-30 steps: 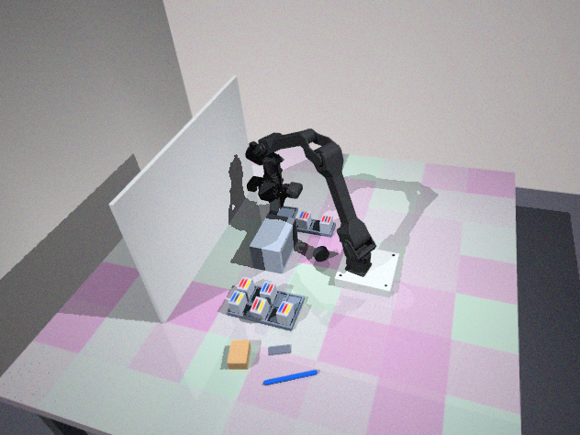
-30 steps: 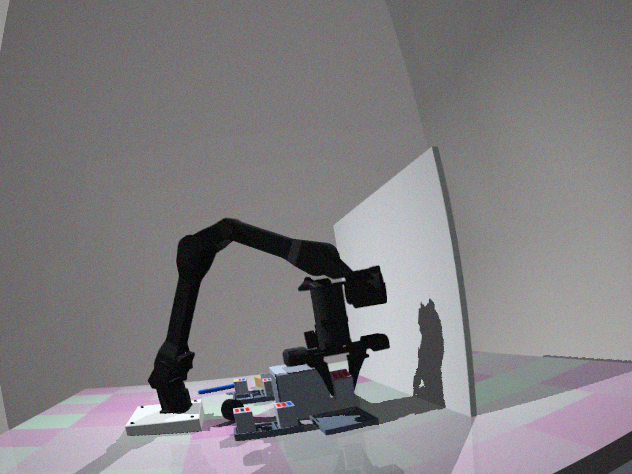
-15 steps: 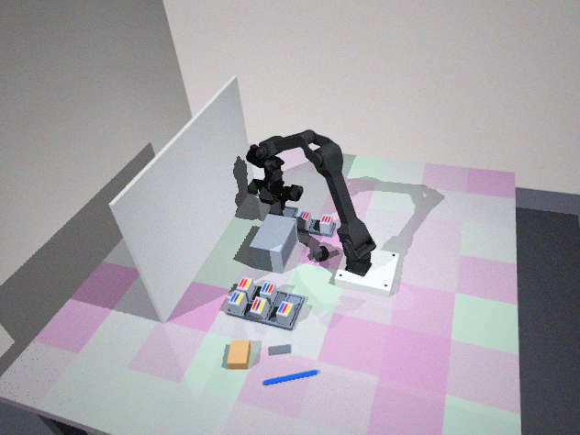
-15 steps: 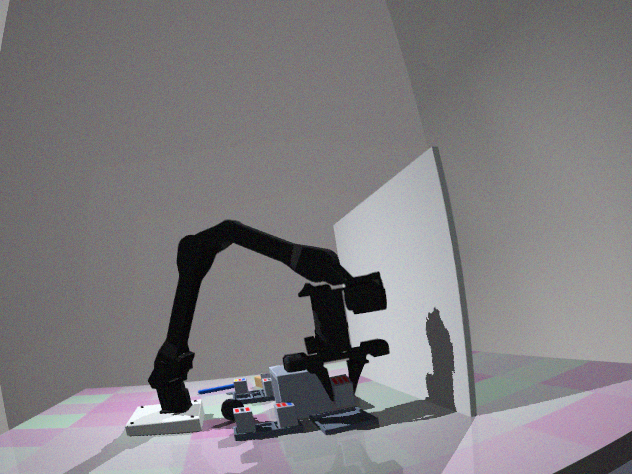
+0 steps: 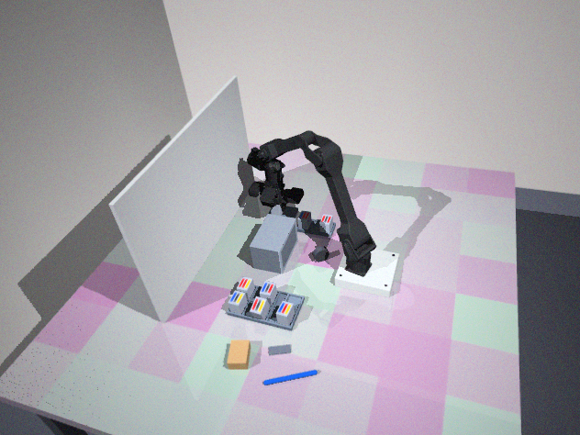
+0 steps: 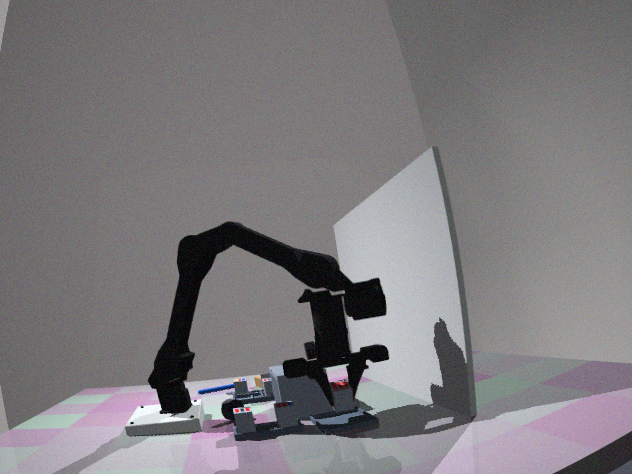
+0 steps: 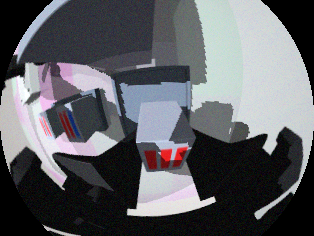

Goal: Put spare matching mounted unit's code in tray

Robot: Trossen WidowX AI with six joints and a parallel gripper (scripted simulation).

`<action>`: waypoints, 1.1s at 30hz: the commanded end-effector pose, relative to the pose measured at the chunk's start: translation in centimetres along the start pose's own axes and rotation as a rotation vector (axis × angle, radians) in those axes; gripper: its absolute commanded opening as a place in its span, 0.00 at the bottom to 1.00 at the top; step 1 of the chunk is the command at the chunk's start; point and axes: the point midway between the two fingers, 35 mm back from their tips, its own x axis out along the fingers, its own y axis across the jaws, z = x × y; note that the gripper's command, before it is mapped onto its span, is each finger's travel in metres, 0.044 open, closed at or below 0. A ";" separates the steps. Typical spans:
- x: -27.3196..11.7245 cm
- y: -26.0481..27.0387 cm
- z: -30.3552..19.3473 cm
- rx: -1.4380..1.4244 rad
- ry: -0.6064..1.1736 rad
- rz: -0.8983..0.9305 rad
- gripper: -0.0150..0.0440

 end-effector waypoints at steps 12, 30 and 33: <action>1.1 0.4 0.1 -0.005 0.001 0.006 0.25; 1.2 0.3 0.1 0.000 0.000 0.000 0.79; 1.2 0.3 0.1 0.000 0.000 0.000 0.92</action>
